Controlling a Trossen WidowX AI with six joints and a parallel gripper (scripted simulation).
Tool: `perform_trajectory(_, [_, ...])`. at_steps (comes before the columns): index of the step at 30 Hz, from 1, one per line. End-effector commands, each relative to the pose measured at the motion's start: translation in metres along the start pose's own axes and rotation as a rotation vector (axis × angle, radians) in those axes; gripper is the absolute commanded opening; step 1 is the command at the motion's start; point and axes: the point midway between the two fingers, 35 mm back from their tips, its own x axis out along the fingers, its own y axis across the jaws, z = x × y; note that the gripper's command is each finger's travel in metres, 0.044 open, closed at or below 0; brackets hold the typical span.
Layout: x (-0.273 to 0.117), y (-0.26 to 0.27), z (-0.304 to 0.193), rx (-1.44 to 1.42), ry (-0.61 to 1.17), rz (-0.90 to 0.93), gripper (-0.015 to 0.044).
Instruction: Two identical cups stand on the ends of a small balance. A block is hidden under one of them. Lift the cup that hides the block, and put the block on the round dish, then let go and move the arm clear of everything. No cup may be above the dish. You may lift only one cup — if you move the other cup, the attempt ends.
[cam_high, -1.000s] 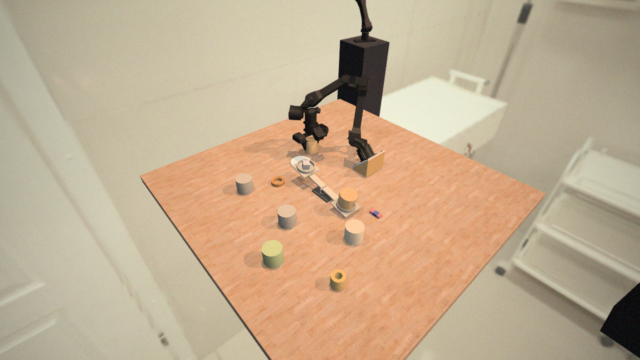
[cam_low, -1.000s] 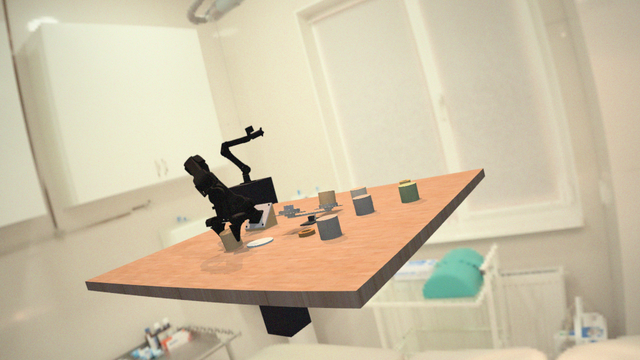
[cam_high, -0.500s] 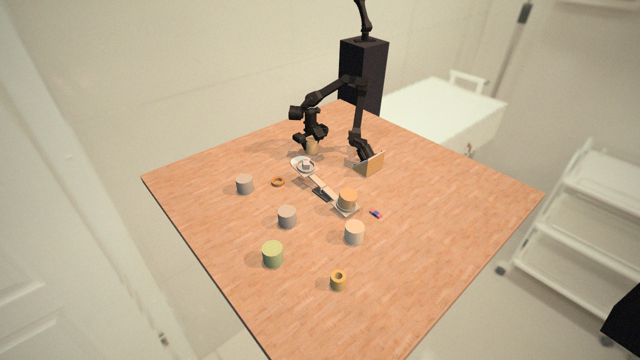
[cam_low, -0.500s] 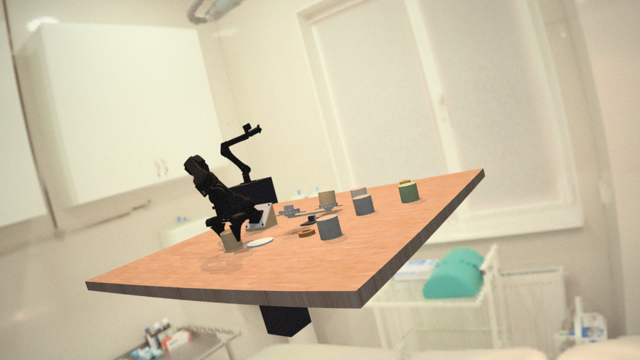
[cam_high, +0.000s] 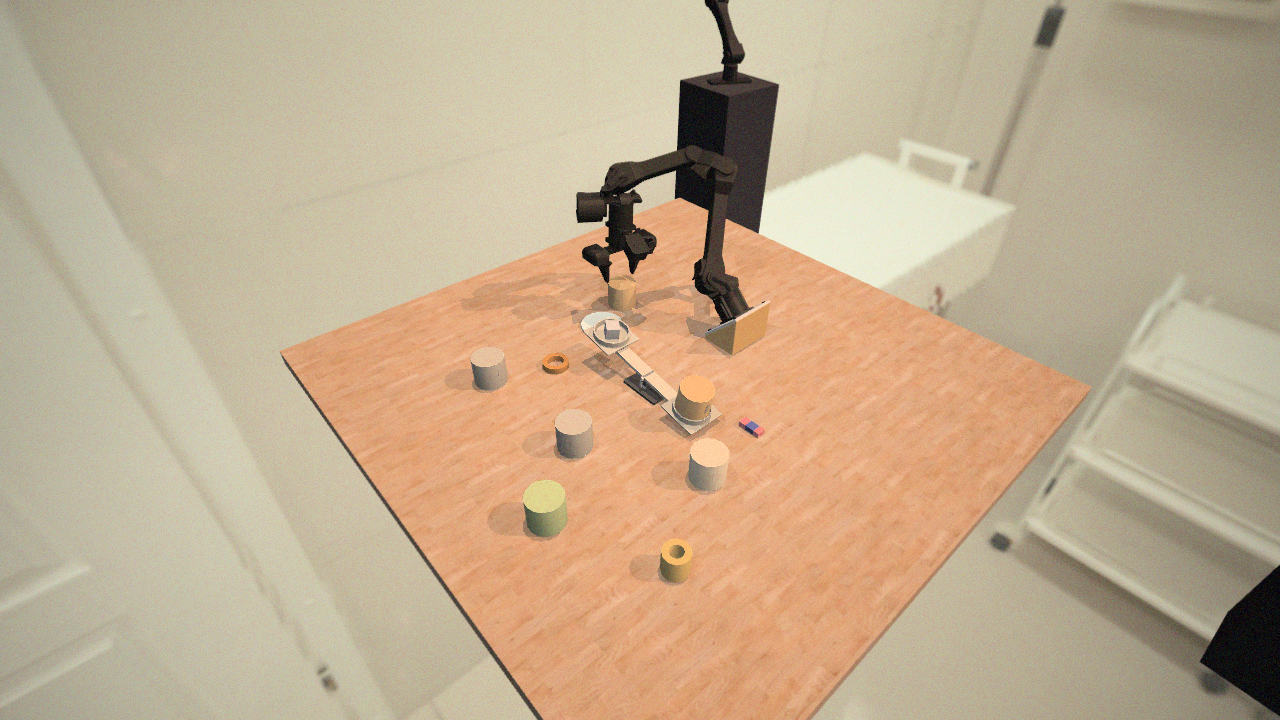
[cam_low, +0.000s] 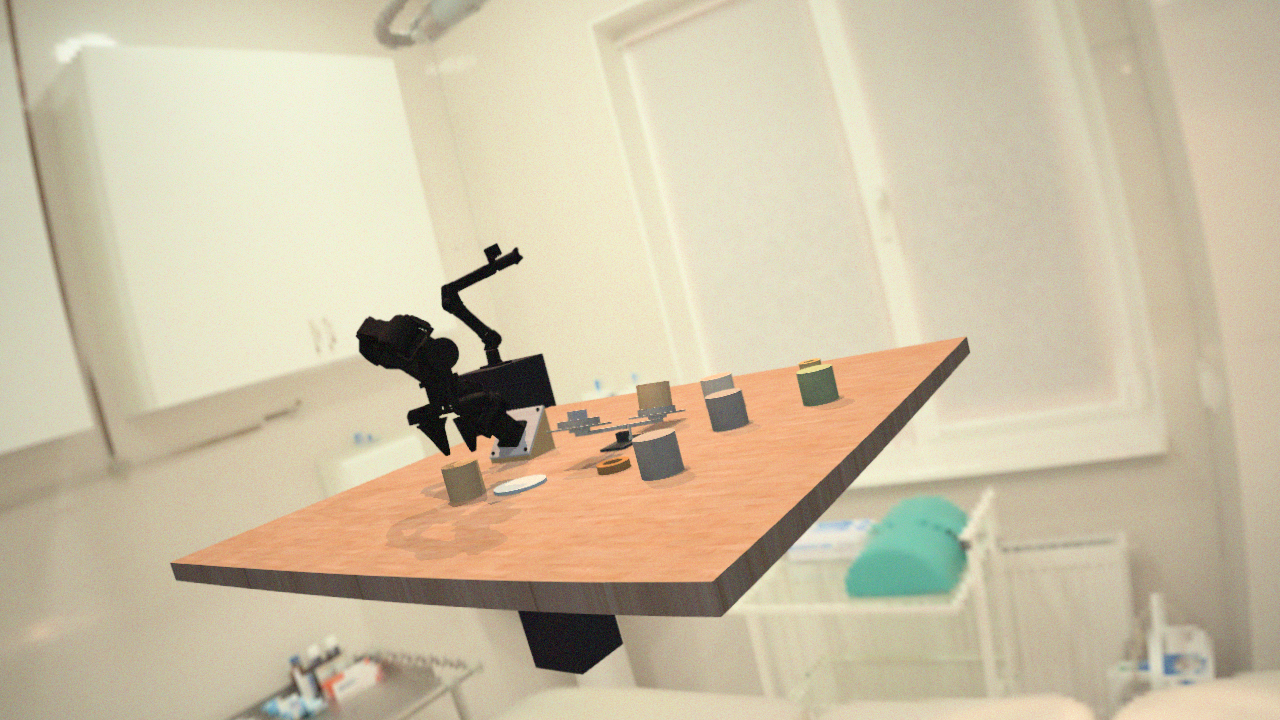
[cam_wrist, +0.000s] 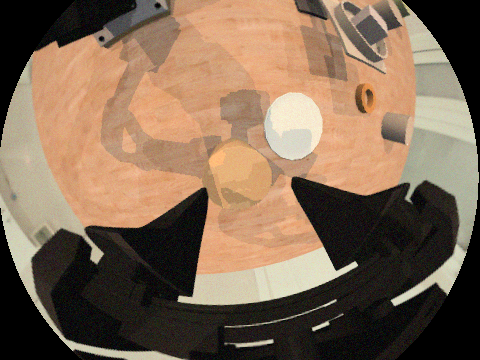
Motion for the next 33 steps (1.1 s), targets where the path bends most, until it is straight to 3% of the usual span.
perform_trajectory(1, [-0.005, -0.016, 0.004, 0.046, -0.008, -0.023, 0.0282])
perform_trajectory(2, [-0.005, -0.021, 0.007, 0.060, -0.015, -0.022, 0.0260])
perform_trajectory(7, [-0.007, -0.053, 0.026, 0.145, -0.050, -0.009, 0.0260])
perform_trajectory(15, [-0.027, -0.127, 0.109, 0.379, -0.056, 0.038, 0.0260])
perform_trajectory(22, [-0.044, -0.151, 0.169, 0.509, -0.008, 0.036, 0.0260])
perform_trajectory(33, [-0.044, -0.152, 0.173, 0.516, -0.004, 0.036, 0.0260])
